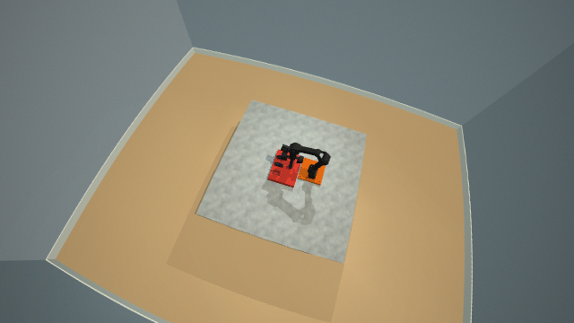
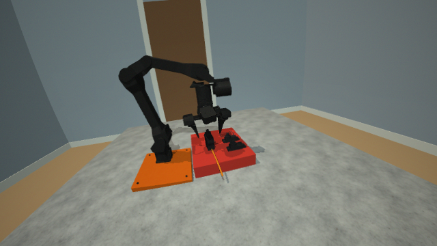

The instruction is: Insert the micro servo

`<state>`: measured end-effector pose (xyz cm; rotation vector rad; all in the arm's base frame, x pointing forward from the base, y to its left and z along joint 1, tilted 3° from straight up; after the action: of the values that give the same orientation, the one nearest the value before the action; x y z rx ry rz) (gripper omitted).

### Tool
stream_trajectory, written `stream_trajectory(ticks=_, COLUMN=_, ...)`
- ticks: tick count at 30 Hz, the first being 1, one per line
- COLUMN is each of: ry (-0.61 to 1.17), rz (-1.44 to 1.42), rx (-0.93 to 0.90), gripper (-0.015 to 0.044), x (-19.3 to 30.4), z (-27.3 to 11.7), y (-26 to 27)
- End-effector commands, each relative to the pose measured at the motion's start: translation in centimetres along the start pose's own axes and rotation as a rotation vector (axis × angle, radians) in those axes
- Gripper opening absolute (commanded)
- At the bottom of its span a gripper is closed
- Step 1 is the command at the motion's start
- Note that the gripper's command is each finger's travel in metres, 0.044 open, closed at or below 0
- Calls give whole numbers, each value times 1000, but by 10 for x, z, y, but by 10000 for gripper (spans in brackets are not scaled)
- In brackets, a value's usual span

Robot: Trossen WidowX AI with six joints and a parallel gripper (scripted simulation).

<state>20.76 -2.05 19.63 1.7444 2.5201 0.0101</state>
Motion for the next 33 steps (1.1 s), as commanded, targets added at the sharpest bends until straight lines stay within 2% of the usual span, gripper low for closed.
stream_trajectory(ticks=1, ry=-3, rz=3, rx=7, gripper=440, x=0, z=7, y=-1)
stream_trajectory(ticks=8, ry=-3, rz=3, rx=7, gripper=440, x=0, z=16, y=-1)
stream_trajectory(ticks=20, ry=-3, rz=3, rx=7, gripper=125, x=0, z=16, y=-1)
stream_trajectory(ticks=25, ry=-3, rz=3, rx=7, gripper=92, x=0, z=16, y=-1)
stream_trajectory(ticks=29, ry=-3, rz=3, rx=7, gripper=0, x=0, z=9, y=-1)
stream_trajectory(ticks=33, ry=-3, rz=3, rx=7, gripper=0, x=0, z=-7, y=-2)
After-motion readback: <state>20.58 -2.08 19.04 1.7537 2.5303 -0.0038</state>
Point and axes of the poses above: the point midway between the two fingers, 35 mm back from their tips, its own z axis out along the fingers, its own y axis across the jaws, x = y × z, the point moved 6 cm from there along -z, back along the fingers, and after that the axes turned 15 degrees about -z, right-handed, at the moved point
